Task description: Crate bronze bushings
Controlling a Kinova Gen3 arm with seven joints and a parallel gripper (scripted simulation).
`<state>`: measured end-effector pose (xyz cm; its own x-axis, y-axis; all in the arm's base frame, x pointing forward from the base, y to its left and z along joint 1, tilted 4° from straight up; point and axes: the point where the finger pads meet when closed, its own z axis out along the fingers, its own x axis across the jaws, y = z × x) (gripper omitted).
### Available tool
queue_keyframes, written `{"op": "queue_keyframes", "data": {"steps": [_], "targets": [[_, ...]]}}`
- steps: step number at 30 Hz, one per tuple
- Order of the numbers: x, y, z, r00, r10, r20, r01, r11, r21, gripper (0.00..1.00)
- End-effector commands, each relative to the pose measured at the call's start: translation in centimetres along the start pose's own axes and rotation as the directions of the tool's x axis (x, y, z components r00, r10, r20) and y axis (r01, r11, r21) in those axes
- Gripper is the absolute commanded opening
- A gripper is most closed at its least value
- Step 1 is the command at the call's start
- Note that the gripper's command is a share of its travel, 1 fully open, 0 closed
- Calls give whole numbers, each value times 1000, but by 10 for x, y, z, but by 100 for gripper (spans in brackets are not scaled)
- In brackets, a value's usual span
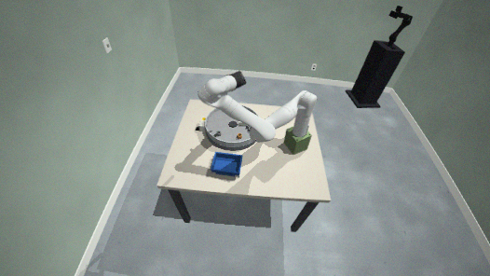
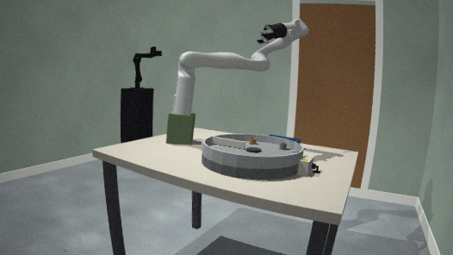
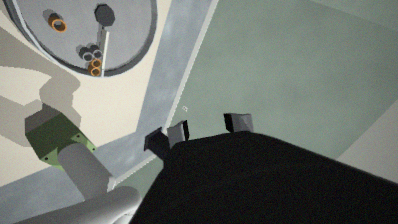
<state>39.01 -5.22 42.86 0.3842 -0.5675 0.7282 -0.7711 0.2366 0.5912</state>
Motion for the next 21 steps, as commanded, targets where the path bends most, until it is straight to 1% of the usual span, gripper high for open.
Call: {"op": "queue_keyframes", "data": {"steps": [1,6,8,11,21], "targets": [[0,2,-1,1000,1,2,-1,1000,7,100],[0,2,-1,1000,1,2,-1,1000,7,100],[-5,-7,0,998,-61,30,58,995,85,100],[-12,-20,3,986,-157,63,141,969,204,100],[-12,-20,3,986,-157,63,141,969,204,100]]}}
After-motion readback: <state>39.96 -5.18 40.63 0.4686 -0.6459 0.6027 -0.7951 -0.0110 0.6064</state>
